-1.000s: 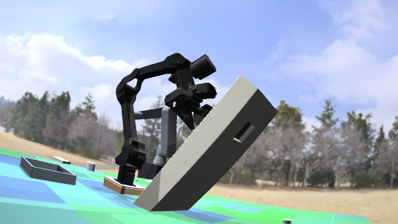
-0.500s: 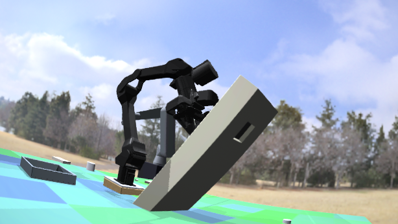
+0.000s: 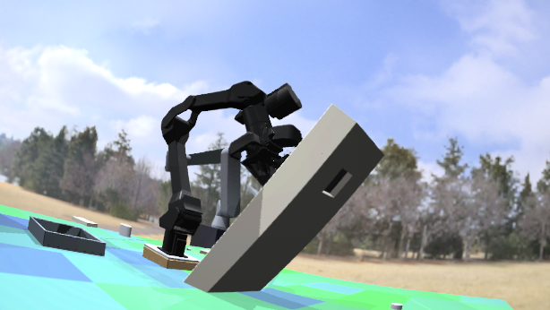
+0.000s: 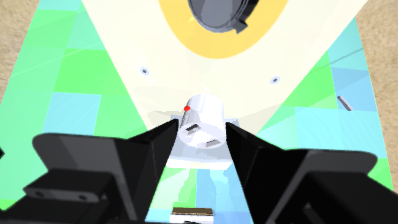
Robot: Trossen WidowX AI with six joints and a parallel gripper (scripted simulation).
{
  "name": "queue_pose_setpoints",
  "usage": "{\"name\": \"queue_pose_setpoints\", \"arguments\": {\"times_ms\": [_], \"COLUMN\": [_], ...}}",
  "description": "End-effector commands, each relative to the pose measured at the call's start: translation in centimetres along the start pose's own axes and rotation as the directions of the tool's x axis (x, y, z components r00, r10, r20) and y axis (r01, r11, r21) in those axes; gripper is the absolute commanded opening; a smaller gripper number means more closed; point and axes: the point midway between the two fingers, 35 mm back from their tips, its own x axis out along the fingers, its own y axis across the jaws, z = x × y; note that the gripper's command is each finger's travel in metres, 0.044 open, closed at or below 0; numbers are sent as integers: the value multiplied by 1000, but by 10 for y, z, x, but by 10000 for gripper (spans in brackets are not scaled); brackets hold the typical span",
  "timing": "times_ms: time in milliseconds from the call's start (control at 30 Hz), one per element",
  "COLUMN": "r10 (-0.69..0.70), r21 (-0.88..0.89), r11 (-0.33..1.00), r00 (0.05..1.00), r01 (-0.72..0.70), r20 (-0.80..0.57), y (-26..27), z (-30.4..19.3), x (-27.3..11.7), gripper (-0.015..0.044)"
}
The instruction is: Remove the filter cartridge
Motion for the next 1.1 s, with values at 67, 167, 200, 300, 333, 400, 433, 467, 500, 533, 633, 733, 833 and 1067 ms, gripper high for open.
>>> {"name": "queue_pose_setpoints", "arguments": {"times_ms": [67,167,200,300,333,400,433,467,500,533,633,733,833,1067], "r10": [9,9,9,8,7,5,4,3,2,1,0,0,0,0], "r21": [-1,-1,-1,0,0,0,0,0,0,0,0,0,0,0], "r11": [1000,1000,1000,1000,1000,1000,1000,1000,1000,1000,1000,1000,1000,1000], "r00": [1000,1000,1000,1000,1000,1000,1000,1000,1000,1000,1000,1000,1000,1000], "r01": [-9,-9,-9,-8,-7,-5,-4,-3,-2,-1,0,0,0,0], "r20": [-3,-3,-3,-3,-2,-1,0,1,2,2,3,2,2,1], "y": [1,1,1,1,1,1,1,0,0,0,0,0,0,0], "z": [-1,-1,-1,1,4,10,13,16,19,21,23,25,28,31], "x": [0,0,0,-1,-2,-5,-6,-8,-9,-10,-11,-20,-32,-60], "gripper": [198,159,132,54,27,0,0,0,0,0,0,0,0,0]}}
